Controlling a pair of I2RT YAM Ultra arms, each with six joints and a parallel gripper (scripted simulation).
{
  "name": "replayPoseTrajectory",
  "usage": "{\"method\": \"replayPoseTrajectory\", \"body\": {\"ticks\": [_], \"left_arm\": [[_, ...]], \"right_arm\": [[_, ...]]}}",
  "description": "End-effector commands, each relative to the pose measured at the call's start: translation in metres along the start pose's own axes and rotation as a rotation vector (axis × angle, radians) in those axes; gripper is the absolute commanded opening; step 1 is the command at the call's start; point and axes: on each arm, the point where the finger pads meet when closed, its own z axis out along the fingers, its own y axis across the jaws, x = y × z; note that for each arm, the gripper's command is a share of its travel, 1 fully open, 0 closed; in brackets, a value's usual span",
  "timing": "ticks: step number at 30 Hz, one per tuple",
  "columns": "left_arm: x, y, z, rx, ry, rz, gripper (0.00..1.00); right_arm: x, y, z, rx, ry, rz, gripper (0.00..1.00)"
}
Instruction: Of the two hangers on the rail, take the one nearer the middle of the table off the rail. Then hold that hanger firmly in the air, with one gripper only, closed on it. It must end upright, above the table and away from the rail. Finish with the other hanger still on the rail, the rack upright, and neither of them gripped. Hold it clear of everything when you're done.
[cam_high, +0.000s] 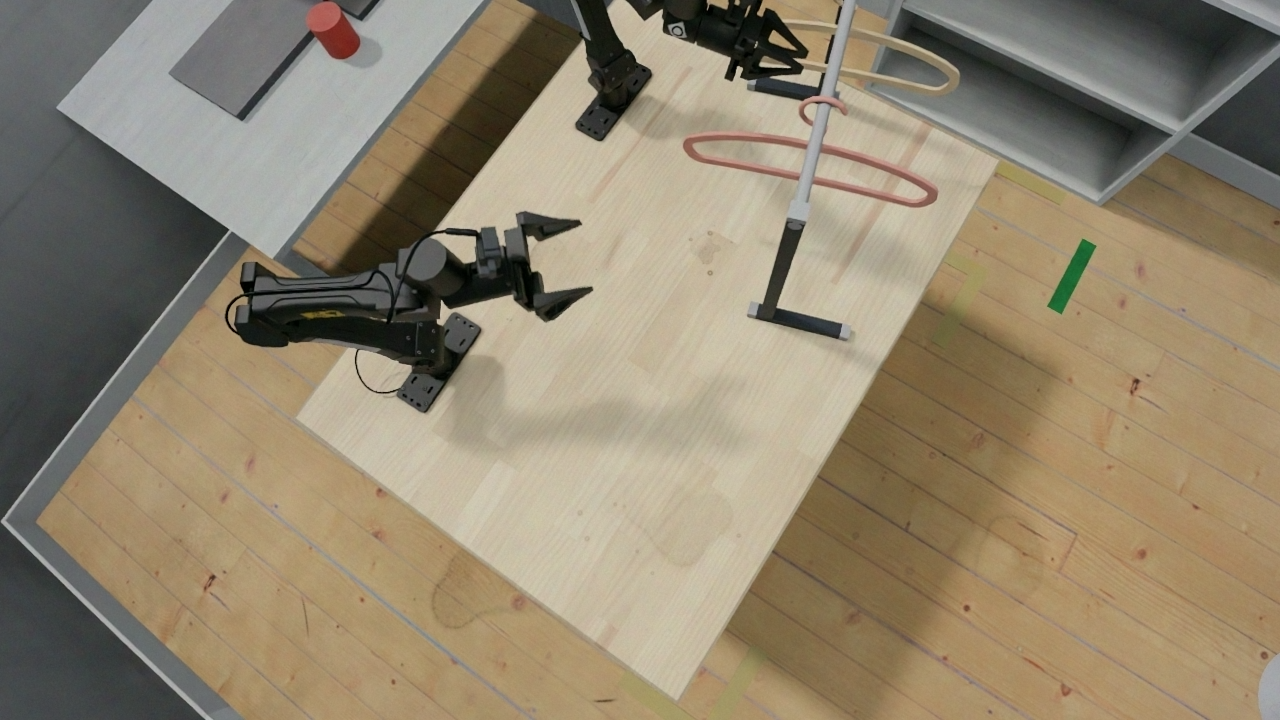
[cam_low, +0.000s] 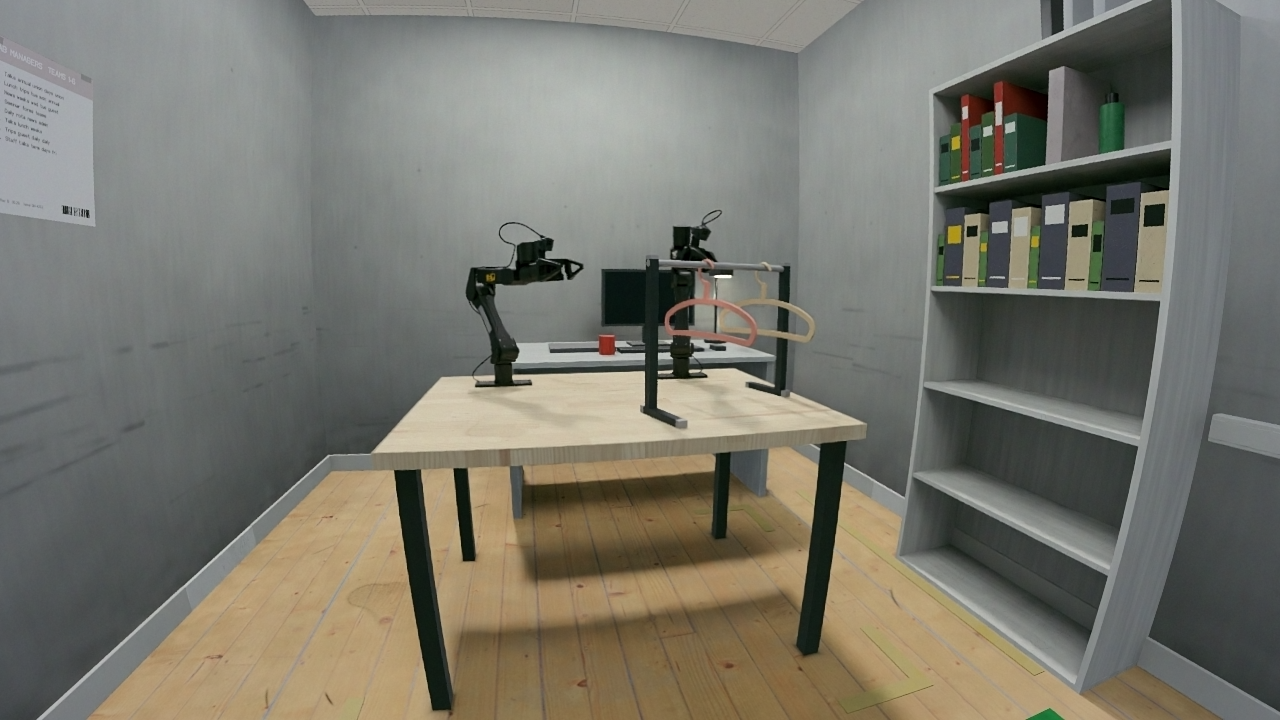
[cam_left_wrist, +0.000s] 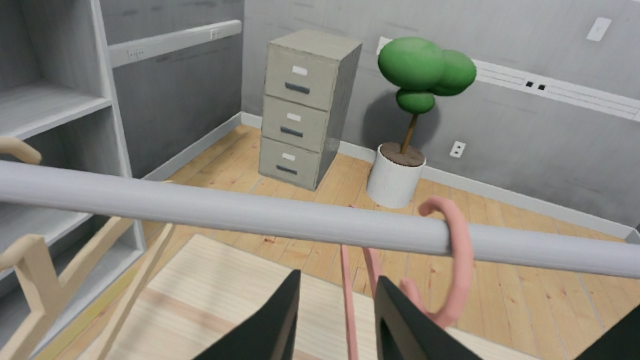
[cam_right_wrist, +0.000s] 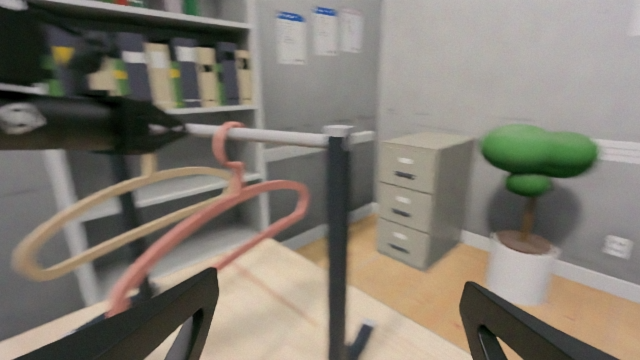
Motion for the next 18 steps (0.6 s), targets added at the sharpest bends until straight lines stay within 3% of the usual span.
{"method": "replayPoseTrajectory", "body": {"ticks": [1, 3, 6, 18], "left_arm": [[0.013, 0.004, -0.003, -0.132, 0.100, 0.002, 0.31], [0.010, -0.015, -0.002, -0.090, 0.095, 0.006, 0.31], [0.045, -0.036, 0.008, -0.084, 0.166, 0.070, 0.31], [0.043, -0.055, 0.004, -0.061, 0.162, 0.078, 0.31]], "right_arm": [[-0.019, 0.030, 0.012, -0.096, -0.095, 0.011, 1.00], [-0.016, 0.045, 0.016, -0.143, -0.096, 0.017, 1.00], [-0.013, 0.057, 0.020, -0.180, -0.091, 0.023, 1.00], [-0.008, 0.062, 0.023, -0.187, -0.073, 0.027, 1.00]]}}
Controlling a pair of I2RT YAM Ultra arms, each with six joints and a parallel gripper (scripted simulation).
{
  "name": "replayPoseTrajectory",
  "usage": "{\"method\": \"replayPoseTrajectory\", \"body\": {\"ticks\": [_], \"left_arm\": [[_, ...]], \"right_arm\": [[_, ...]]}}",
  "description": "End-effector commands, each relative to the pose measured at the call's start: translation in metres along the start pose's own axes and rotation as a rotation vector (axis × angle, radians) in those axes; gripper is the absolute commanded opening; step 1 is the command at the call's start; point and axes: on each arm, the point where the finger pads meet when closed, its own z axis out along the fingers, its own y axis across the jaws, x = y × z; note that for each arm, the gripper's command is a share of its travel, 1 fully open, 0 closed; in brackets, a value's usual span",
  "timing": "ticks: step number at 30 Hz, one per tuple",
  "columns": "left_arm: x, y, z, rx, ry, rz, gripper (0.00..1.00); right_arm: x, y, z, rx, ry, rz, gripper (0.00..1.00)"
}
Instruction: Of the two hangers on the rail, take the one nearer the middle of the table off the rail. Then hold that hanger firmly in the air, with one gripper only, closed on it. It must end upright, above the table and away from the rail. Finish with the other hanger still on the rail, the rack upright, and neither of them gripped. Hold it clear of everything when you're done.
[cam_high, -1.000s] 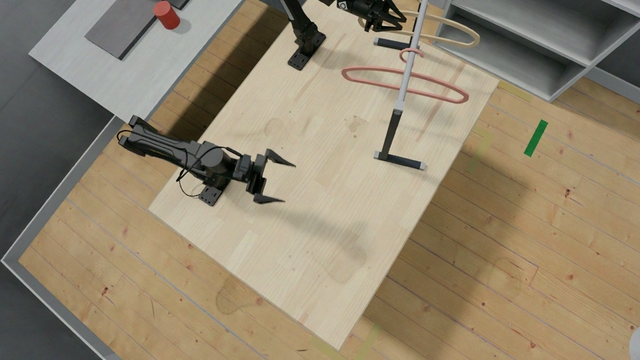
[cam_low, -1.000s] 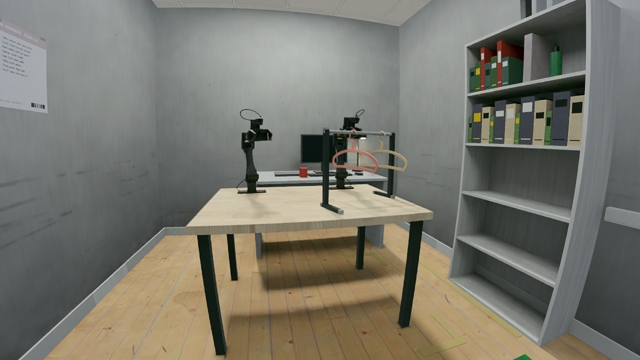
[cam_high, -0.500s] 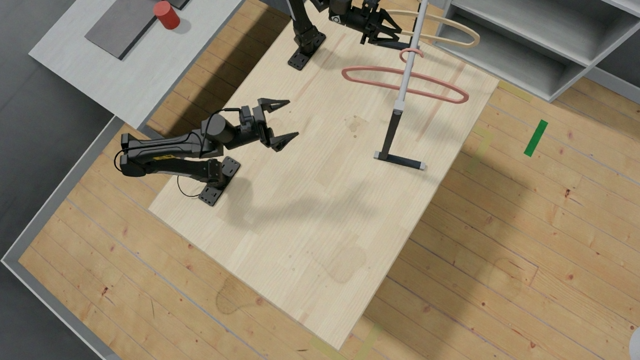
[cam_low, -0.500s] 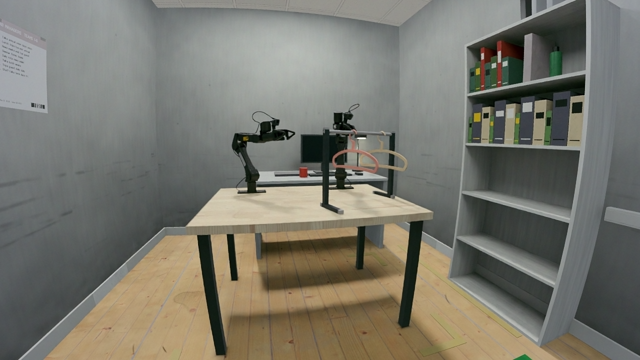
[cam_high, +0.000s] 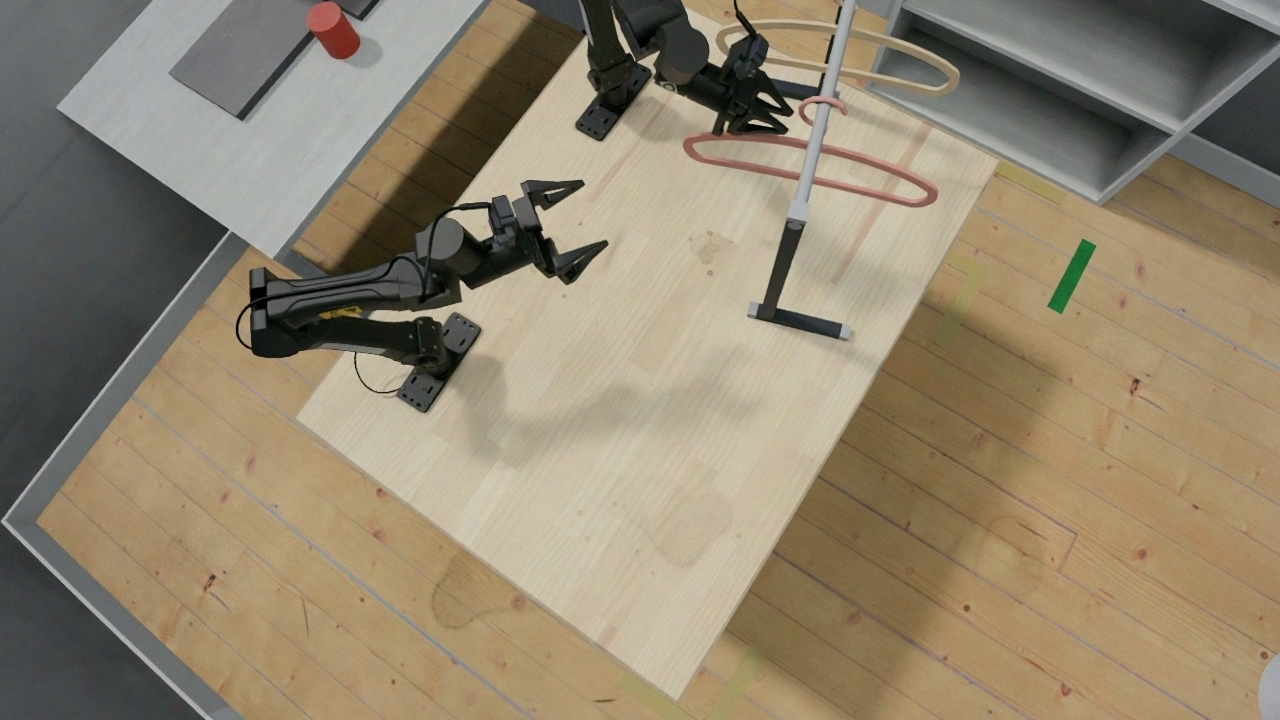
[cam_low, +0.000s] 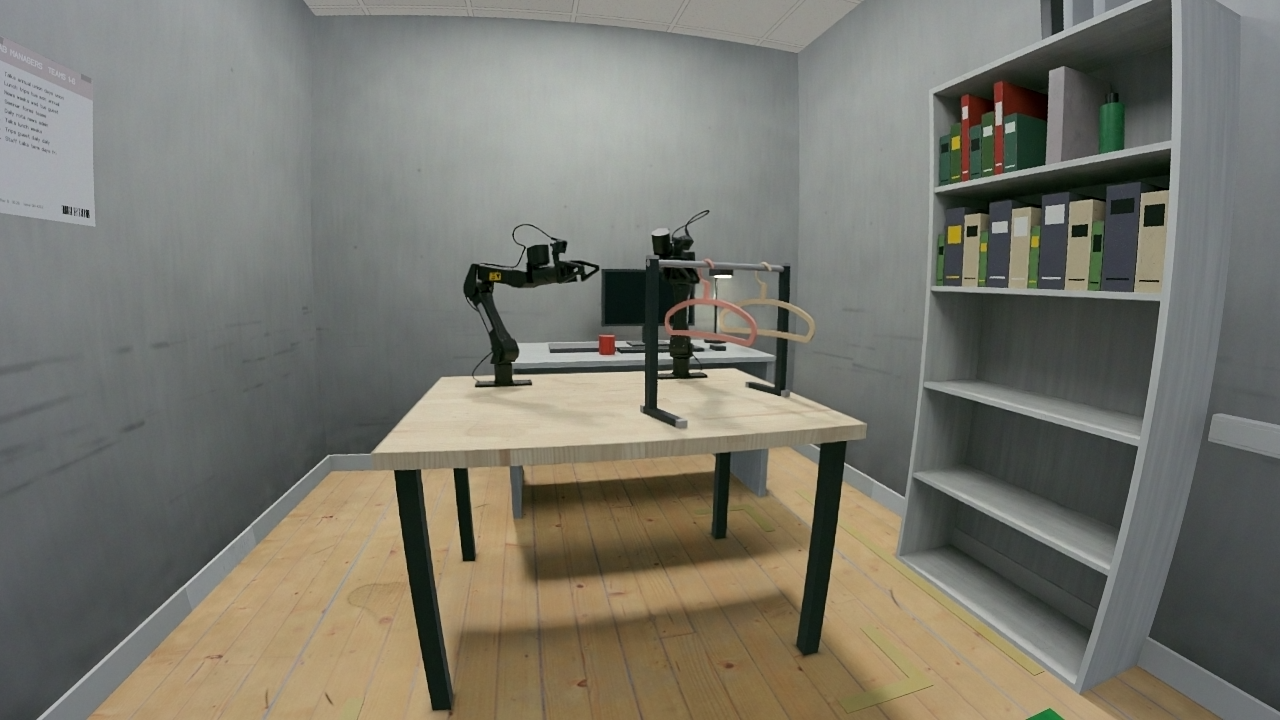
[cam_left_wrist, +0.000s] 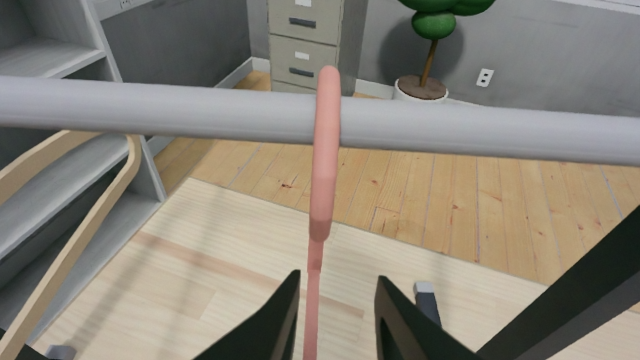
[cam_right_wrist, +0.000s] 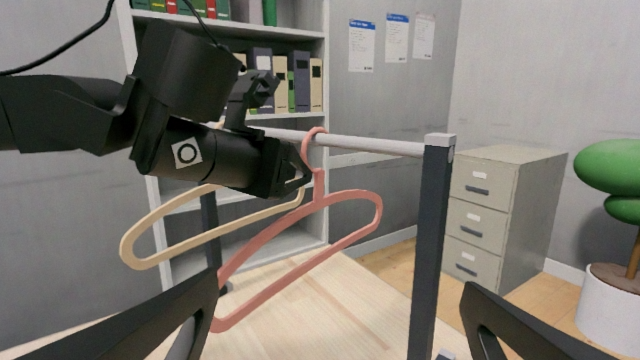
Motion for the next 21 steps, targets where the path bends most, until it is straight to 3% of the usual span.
{"method": "replayPoseTrajectory", "body": {"ticks": [1, 11, 21], "left_arm": [[-0.009, 0.006, -0.010, -0.019, -0.002, -0.013, 0.31], [-0.010, 0.006, -0.010, -0.019, -0.002, -0.014, 0.31], [0.002, 0.016, 0.010, -0.025, 0.006, -0.004, 0.31]], "right_arm": [[-0.016, 0.004, 0.002, -0.011, -0.056, 0.005, 1.00], [-0.017, 0.002, 0.000, -0.005, -0.060, -0.004, 1.00], [-0.017, 0.002, 0.000, -0.005, -0.060, -0.004, 1.00]]}}
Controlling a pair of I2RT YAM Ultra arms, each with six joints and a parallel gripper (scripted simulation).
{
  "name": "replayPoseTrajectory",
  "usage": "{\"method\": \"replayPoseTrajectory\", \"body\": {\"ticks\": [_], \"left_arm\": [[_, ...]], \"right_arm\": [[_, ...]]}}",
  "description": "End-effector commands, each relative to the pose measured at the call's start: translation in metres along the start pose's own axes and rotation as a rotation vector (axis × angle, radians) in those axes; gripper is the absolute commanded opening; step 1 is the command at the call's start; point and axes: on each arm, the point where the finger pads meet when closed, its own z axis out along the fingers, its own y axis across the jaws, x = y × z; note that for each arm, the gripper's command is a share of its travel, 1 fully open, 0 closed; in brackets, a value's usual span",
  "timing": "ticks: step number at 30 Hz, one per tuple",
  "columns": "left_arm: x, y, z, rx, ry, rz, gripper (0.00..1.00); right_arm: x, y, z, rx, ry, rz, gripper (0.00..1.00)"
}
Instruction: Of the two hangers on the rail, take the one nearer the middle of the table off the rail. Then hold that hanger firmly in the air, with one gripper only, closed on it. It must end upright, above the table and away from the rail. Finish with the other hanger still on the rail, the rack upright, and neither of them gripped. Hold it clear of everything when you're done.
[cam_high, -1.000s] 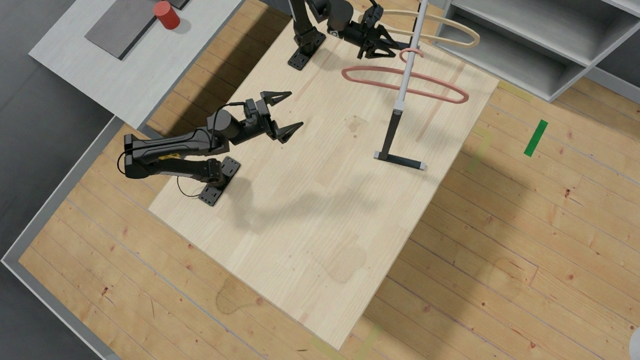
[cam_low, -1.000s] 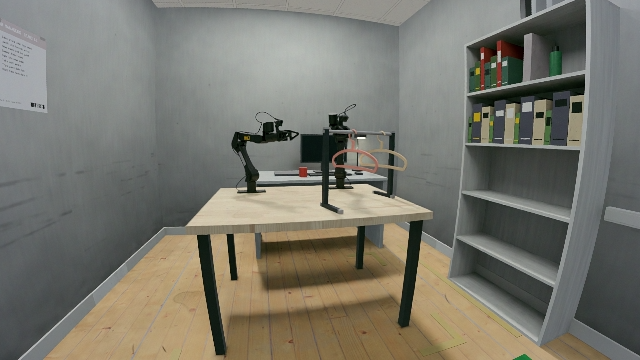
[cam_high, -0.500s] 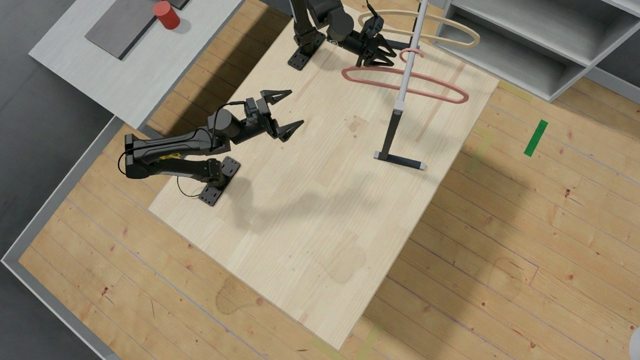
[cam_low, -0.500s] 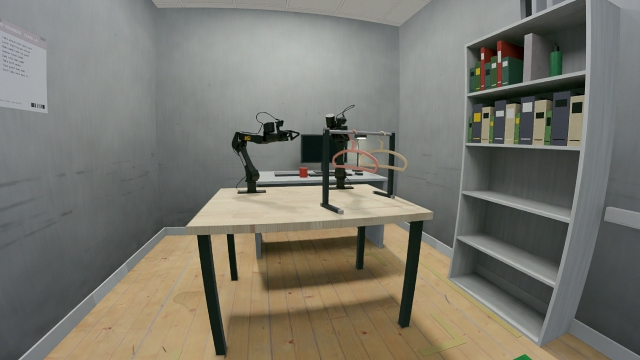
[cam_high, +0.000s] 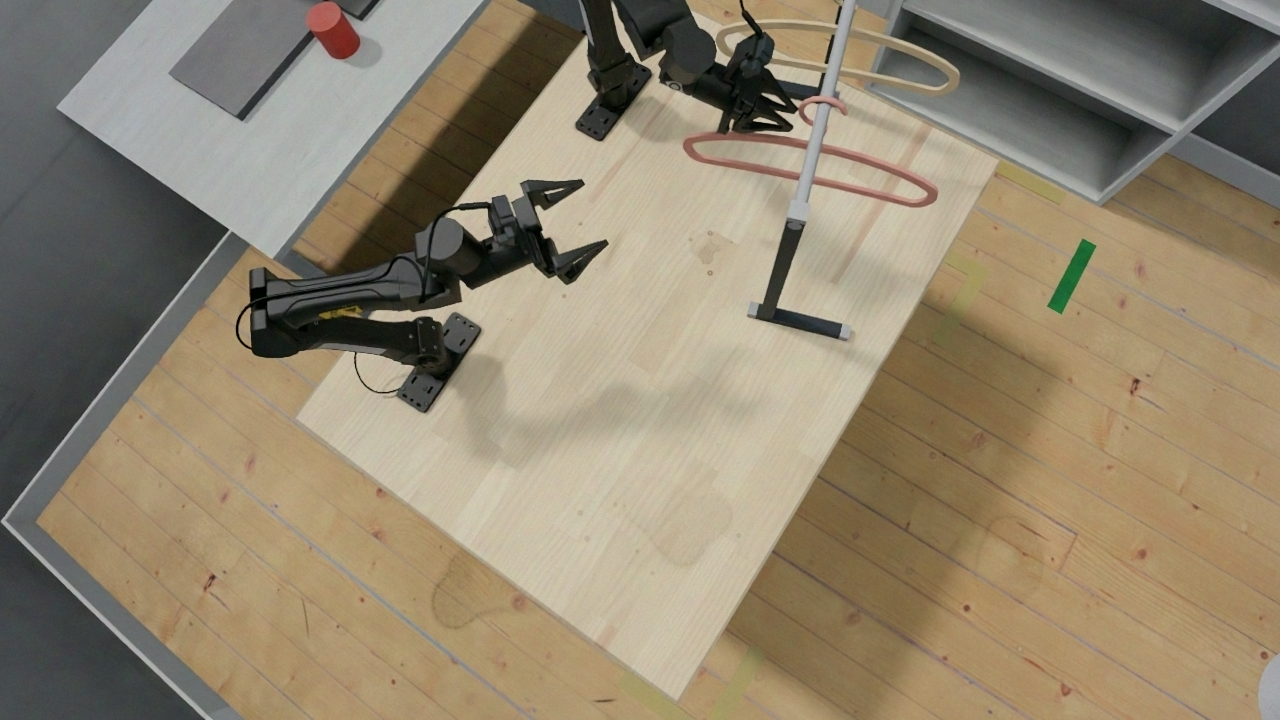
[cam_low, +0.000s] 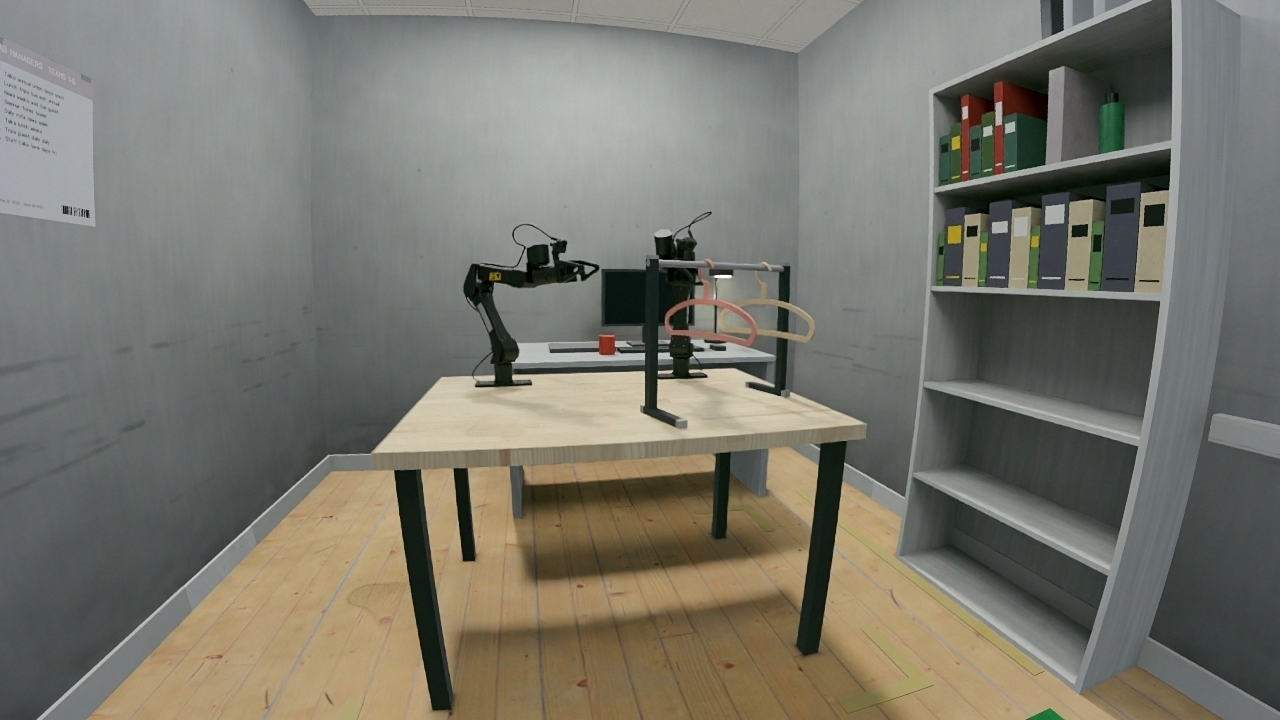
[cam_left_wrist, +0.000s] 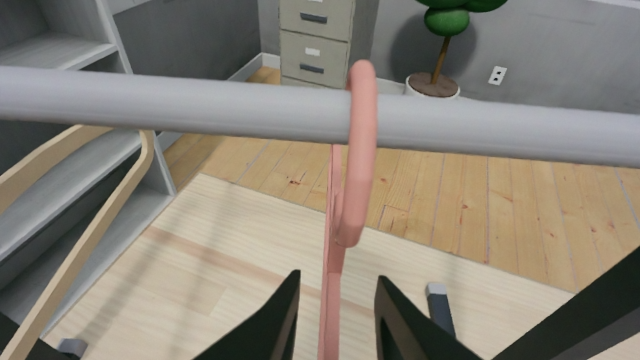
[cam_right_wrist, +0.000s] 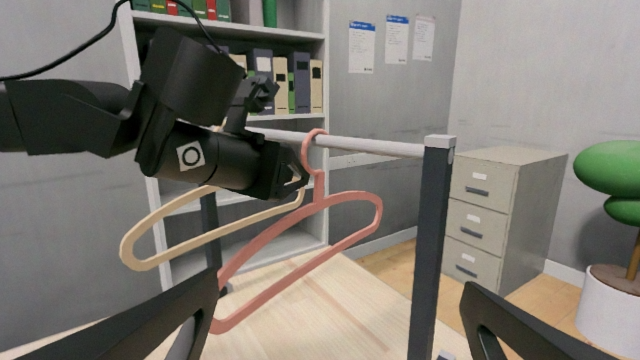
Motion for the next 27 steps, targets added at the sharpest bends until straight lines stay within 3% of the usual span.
{"method": "replayPoseTrajectory", "body": {"ticks": [1, 27], "left_arm": [[0.000, 0.004, 0.006, 0.001, -0.003, 0.004, 0.31], [-0.009, 0.004, 0.037, 0.005, -0.019, -0.006, 0.31]], "right_arm": [[-0.016, 0.002, 0.000, -0.004, -0.057, -0.003, 1.00], [-0.016, 0.002, 0.000, -0.004, -0.057, -0.003, 1.00]]}}
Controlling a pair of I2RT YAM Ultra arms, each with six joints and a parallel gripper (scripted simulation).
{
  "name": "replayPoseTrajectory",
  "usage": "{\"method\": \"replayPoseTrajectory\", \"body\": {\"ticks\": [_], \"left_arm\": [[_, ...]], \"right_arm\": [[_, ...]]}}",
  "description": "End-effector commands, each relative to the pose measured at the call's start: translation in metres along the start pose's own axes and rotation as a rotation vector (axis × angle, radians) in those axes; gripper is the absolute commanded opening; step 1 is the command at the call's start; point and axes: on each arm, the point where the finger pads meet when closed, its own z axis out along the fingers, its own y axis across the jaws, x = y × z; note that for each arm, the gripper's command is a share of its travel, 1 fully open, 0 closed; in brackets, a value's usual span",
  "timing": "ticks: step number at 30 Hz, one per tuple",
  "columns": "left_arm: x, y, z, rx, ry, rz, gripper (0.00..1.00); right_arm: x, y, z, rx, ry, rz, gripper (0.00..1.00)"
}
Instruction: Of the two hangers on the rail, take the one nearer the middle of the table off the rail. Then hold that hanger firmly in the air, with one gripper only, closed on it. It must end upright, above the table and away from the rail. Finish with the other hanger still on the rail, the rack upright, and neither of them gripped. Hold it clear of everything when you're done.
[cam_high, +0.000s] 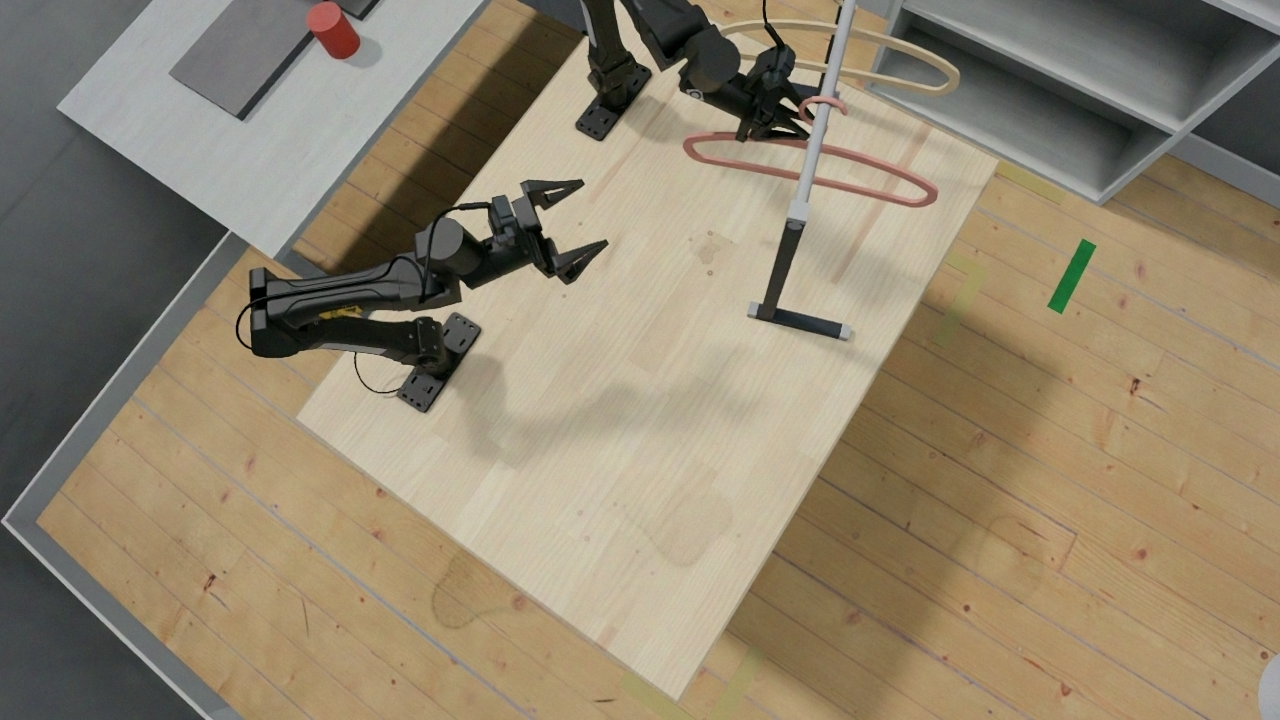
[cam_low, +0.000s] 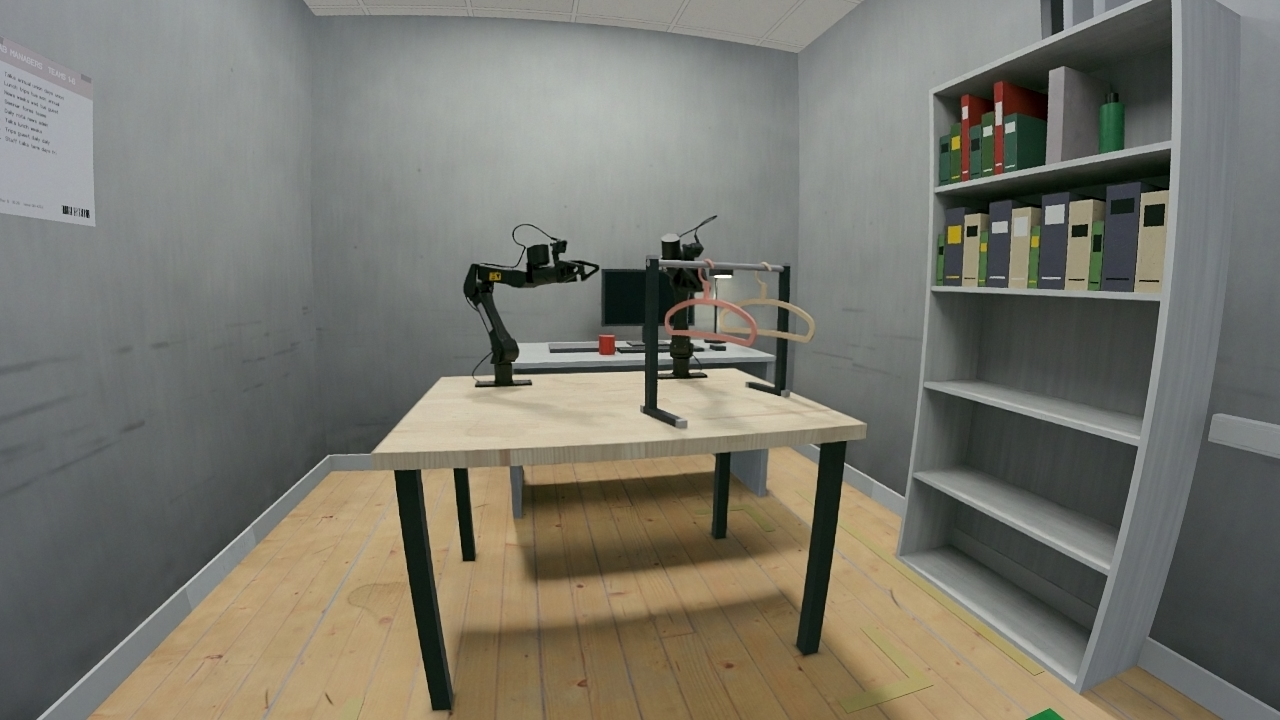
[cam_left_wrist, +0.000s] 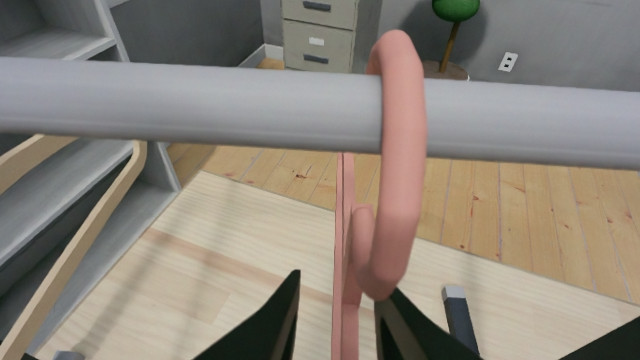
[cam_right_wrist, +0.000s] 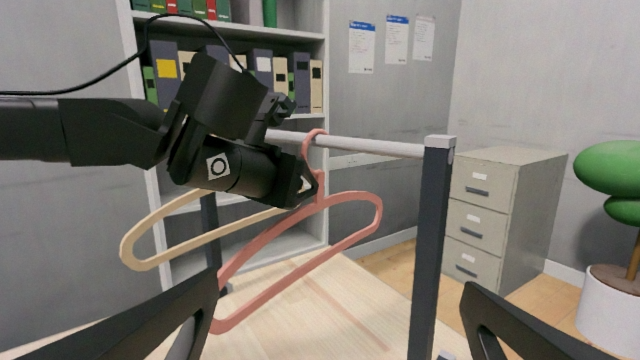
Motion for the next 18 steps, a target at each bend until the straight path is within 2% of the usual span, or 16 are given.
{"method": "replayPoseTrajectory", "body": {"ticks": [1, 9, 18], "left_arm": [[-0.018, -0.001, 0.007, 0.012, -0.044, -0.027, 0.31], [-0.018, -0.001, 0.019, 0.012, -0.045, -0.027, 0.31], [-0.018, -0.001, 0.019, 0.010, -0.045, -0.027, 0.29]], "right_arm": [[-0.016, 0.002, 0.000, -0.004, -0.057, -0.003, 1.00], [-0.016, 0.002, 0.000, -0.004, -0.057, -0.003, 1.00], [-0.016, 0.002, 0.000, -0.004, -0.057, -0.003, 1.00]]}}
